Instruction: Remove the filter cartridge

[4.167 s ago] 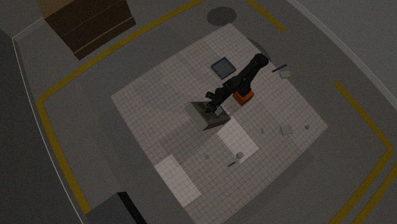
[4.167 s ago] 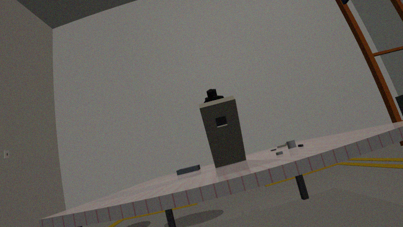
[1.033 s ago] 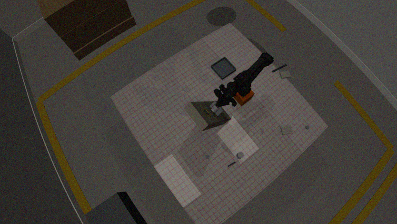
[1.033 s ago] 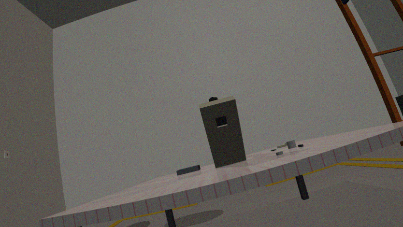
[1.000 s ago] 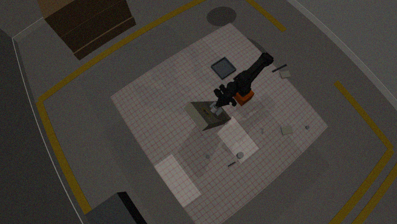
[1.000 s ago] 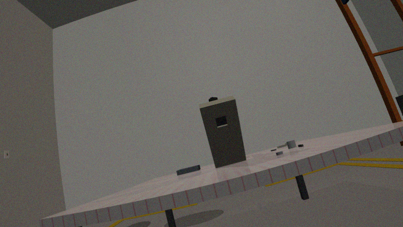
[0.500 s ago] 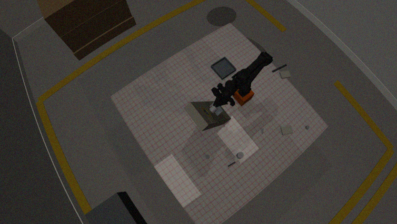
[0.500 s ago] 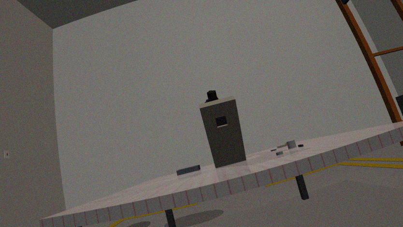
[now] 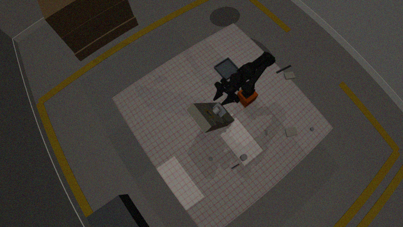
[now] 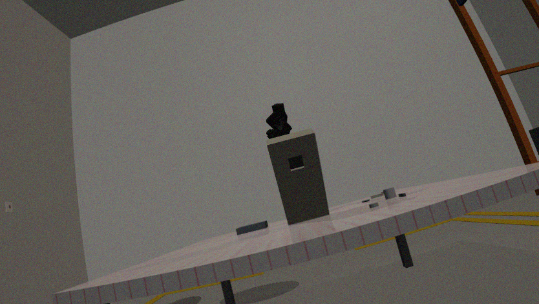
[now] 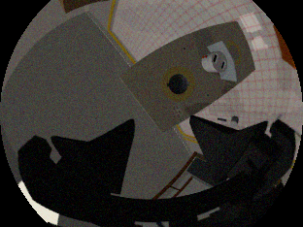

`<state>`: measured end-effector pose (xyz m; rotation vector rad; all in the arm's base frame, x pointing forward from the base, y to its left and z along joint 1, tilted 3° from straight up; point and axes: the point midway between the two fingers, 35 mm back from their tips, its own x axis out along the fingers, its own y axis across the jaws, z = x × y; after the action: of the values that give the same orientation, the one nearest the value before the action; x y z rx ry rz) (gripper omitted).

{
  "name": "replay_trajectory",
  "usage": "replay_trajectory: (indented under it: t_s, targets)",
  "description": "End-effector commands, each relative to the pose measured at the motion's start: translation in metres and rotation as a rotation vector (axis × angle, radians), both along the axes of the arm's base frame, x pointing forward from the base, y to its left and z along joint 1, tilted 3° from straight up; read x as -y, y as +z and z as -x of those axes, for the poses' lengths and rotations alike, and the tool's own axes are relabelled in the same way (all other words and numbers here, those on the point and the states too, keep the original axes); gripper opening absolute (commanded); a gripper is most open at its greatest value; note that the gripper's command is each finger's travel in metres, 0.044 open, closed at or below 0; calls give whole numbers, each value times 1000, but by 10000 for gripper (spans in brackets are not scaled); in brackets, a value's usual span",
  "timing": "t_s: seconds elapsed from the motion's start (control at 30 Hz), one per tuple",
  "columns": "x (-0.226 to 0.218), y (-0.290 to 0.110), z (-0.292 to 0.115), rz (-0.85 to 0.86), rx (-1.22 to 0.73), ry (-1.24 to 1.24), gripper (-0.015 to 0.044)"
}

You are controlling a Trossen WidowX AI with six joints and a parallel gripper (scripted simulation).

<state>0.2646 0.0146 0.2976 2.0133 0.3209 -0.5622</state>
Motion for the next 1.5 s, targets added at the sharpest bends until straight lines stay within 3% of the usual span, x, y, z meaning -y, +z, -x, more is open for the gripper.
replay_trajectory:
  t_s: [0.0, 0.03, 0.57, 0.83, 1.47]
  targets:
    - [1, 2, 1, 52, -27, 26, 325]
    - [1, -3, 1, 120, -44, 67, 305]
    - [11, -95, 21, 1274, -310, 1103, 305]
    - [13, -118, 31, 1521, -318, 1450, 305]
    - [14, -124, 26, 1530, -317, 1461, 305]
